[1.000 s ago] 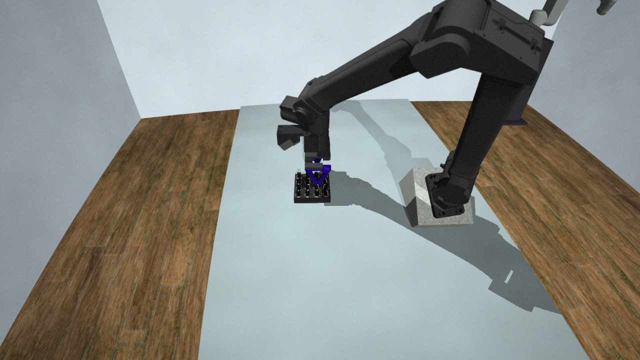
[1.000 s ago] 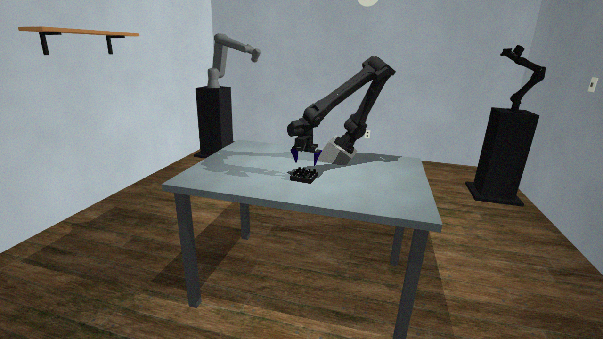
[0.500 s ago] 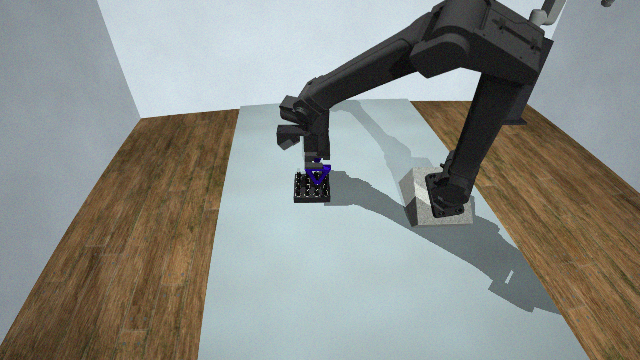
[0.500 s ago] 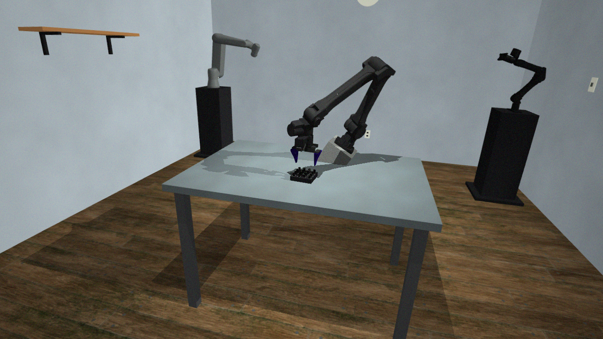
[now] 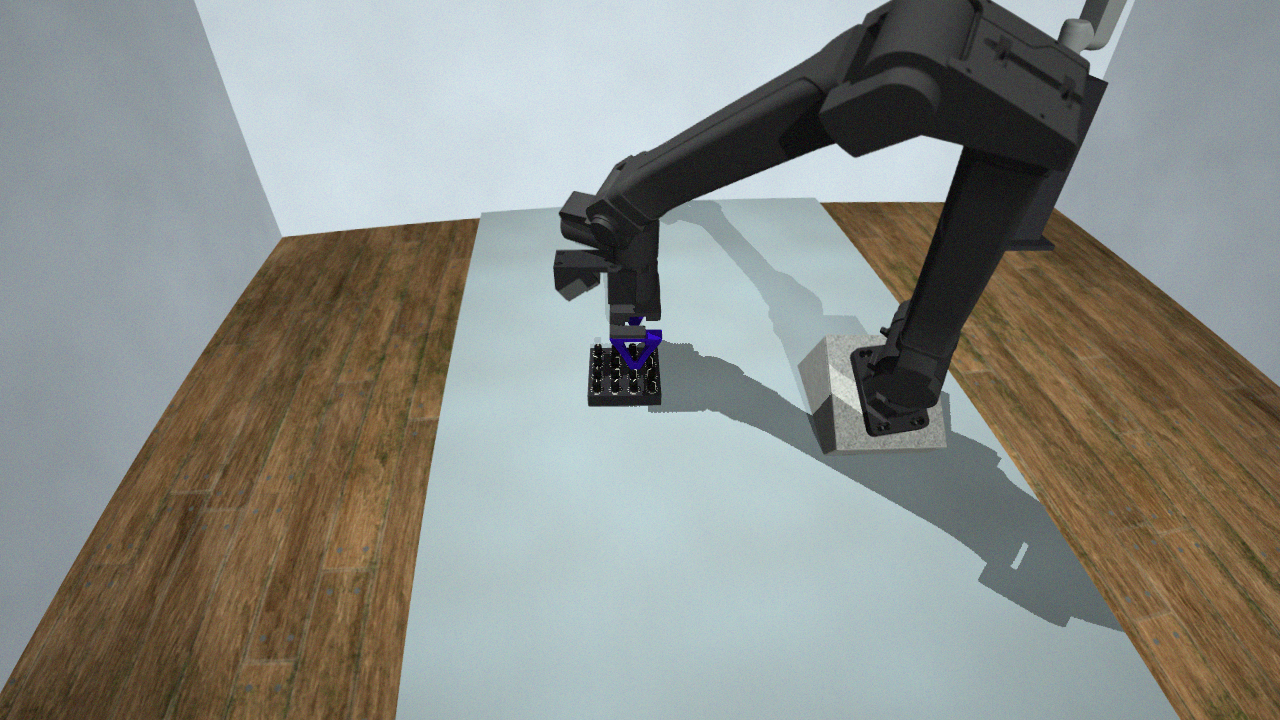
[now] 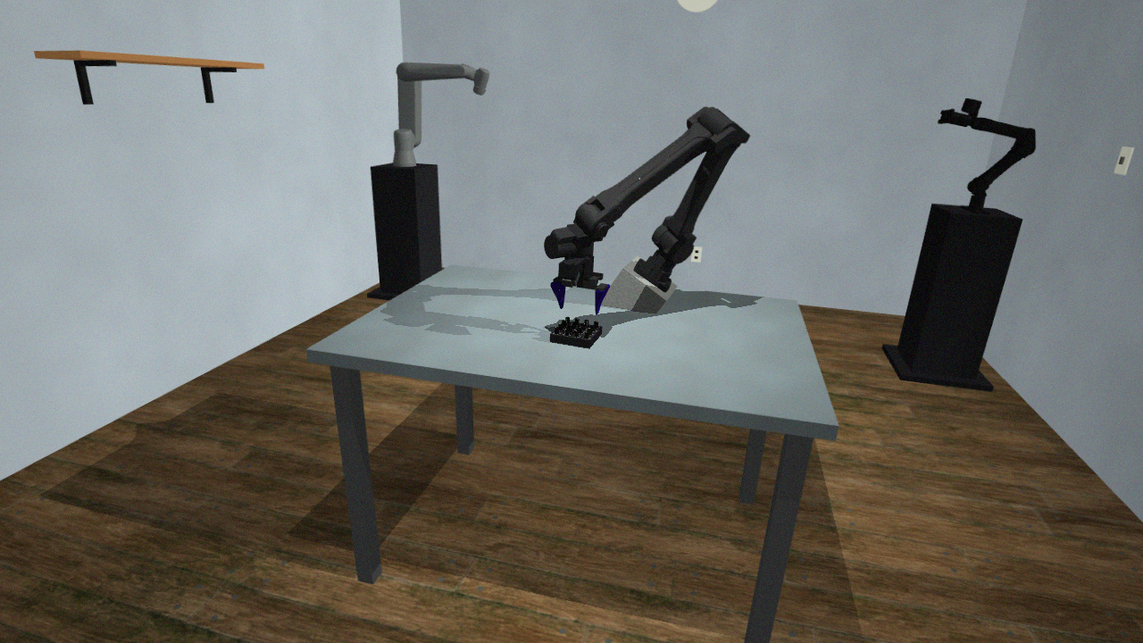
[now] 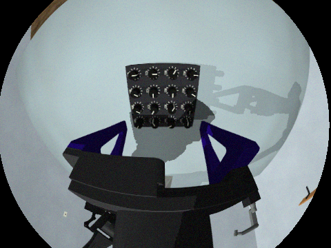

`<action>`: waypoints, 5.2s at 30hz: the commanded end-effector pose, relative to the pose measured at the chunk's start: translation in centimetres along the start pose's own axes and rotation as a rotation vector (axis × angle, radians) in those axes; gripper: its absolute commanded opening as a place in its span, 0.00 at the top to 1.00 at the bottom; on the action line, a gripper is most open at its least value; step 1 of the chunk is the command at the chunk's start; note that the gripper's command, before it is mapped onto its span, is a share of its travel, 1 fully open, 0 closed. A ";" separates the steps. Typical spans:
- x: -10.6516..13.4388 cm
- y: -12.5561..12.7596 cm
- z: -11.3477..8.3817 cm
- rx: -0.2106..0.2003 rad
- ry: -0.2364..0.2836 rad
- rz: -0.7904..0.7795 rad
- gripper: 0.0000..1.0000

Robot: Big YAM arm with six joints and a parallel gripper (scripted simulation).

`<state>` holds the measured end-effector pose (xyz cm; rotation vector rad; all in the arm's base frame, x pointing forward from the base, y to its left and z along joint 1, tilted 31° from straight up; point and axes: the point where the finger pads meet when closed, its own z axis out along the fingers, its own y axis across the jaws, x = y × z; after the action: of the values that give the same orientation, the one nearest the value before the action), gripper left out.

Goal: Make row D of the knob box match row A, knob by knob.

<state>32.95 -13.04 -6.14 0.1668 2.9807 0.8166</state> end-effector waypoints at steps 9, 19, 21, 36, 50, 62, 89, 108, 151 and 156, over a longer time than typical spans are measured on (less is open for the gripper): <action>-1.4 -0.5 -0.3 0.005 -0.016 -0.007 0.00; -1.4 -0.5 -0.3 0.005 -0.016 -0.007 0.00; -1.4 -0.5 -0.3 0.005 -0.016 -0.007 0.00; -1.4 -0.5 -0.3 0.005 -0.016 -0.007 0.00; -1.4 -0.5 -0.3 0.005 -0.016 -0.007 0.00; -1.4 -0.5 -0.3 0.005 -0.016 -0.007 0.00; 2.1 -0.6 -0.9 0.016 -0.027 -0.011 0.00; 4.5 -0.8 -1.0 0.019 -0.031 -0.011 0.00; 3.8 -0.8 -1.0 0.019 -0.025 -0.020 0.00; 3.8 -0.8 -1.0 0.019 -0.025 -0.020 0.00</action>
<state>27.59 -12.40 -6.48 0.1715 2.9862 0.8316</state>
